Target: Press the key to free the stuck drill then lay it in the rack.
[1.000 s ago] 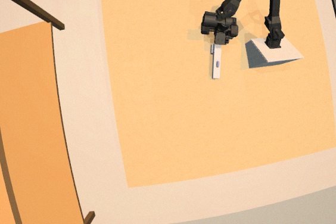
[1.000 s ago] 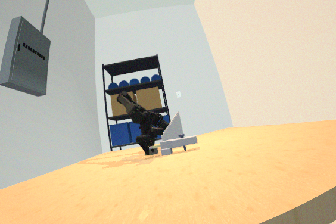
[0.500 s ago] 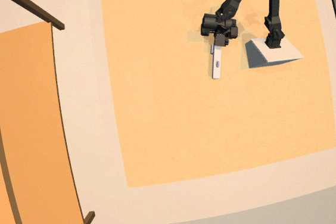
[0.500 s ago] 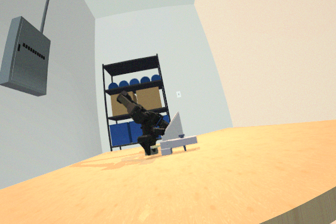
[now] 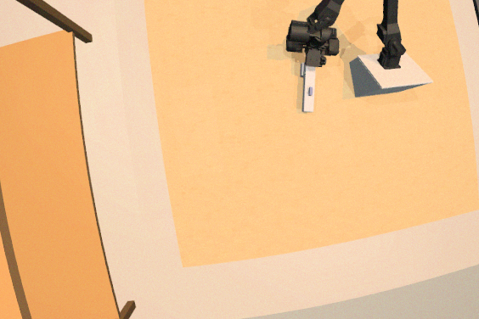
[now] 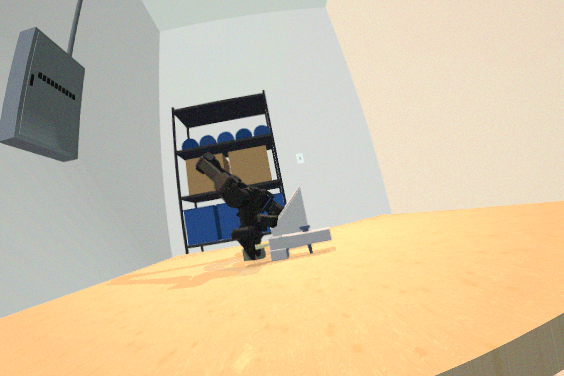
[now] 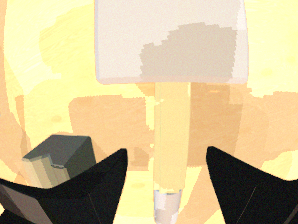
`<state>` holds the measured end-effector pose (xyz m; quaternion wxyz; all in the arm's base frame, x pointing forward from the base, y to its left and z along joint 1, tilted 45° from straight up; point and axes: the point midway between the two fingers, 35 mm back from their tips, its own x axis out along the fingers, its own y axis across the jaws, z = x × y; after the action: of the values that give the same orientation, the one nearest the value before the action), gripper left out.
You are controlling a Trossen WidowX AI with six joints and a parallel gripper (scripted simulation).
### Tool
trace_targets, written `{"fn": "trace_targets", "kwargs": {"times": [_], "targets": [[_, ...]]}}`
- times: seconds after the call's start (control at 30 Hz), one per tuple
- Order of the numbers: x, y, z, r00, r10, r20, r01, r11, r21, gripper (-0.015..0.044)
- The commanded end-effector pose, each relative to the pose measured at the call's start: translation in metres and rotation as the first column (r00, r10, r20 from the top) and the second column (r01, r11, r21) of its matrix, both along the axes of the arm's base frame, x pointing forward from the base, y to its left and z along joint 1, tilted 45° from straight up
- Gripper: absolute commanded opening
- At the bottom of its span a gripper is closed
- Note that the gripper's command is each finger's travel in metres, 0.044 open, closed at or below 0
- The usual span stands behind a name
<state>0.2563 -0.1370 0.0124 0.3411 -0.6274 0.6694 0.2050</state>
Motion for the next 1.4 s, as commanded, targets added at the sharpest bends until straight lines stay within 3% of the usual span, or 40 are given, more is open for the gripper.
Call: {"fn": "trace_targets", "kwargs": {"times": [0.0, 0.17, 0.27, 1.37], "targets": [[0.000, 0.000, 0.000, 1.000, 0.000, 0.000, 0.000, 1.000, 0.000, 0.0151], [0.000, 0.000, 0.000, 1.000, 0.000, 0.000, 0.000, 1.000, 0.000, 0.0020], [0.000, 0.000, 0.000, 1.000, 0.000, 0.000, 0.000, 1.000, 0.000, 0.0000], [-0.005, -0.010, 0.014, 1.000, -0.005, 0.003, 0.005, 1.000, -0.003, 0.0000]]}}
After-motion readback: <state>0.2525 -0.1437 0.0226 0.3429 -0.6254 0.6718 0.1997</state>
